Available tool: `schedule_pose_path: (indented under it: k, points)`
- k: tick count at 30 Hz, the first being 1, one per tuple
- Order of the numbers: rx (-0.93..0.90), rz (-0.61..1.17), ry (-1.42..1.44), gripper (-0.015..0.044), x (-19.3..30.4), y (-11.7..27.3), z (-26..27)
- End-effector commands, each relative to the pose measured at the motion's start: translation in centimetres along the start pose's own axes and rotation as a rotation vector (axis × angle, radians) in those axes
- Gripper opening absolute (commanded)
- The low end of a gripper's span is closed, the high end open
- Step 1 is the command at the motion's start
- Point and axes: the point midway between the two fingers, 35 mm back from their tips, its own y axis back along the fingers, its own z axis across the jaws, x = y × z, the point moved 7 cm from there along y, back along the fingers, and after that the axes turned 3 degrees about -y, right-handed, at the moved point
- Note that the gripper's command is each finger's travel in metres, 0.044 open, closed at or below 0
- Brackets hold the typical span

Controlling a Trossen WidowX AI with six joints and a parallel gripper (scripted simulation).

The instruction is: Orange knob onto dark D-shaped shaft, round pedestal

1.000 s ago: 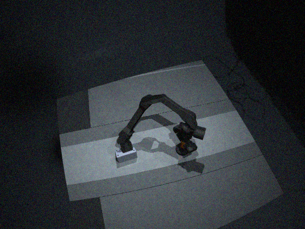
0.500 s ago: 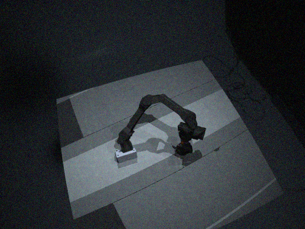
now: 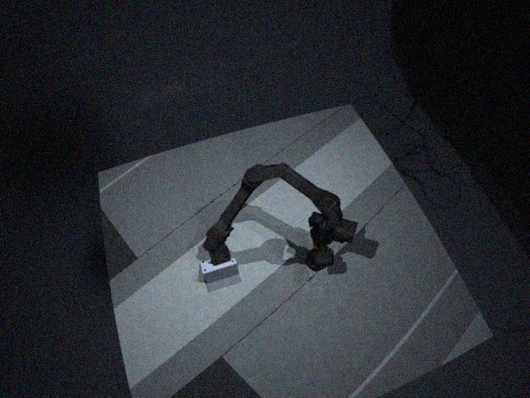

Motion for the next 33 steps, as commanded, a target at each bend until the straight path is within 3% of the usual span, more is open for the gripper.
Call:
schedule_pose_path:
  k: [1, 6, 27, 33]
  points:
    - [0.002, -0.006, -0.025, 0.0, -0.06, 0.31, 0.02]
    - [0.001, -0.006, -0.199, 0.0, -0.15, 0.26, -0.1]
    - [0.001, -0.006, -0.209, 0.0, -0.02, 0.31, 0.07]
    - [0.0, -0.006, -0.378, 0.0, -0.15, 0.27, 0.04]
